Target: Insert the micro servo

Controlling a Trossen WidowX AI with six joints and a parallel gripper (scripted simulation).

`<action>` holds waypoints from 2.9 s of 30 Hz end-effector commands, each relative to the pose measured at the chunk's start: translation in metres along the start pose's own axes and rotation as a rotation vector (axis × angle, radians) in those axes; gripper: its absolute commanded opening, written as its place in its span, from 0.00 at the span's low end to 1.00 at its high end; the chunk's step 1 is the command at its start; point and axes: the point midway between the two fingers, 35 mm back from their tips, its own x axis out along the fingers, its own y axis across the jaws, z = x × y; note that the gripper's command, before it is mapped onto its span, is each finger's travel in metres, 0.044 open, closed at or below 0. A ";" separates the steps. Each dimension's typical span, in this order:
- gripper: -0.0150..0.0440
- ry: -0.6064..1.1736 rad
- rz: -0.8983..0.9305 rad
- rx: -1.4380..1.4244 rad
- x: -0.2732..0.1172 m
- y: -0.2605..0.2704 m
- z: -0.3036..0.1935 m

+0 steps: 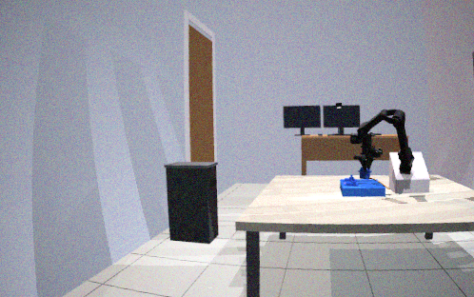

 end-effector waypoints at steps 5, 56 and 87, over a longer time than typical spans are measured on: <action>0.25 0.011 -0.001 0.106 -0.003 0.002 -0.005; 0.25 0.008 -0.011 1.883 -0.003 0.002 -0.005; 0.25 0.005 -0.016 2.387 -0.003 -0.022 -0.030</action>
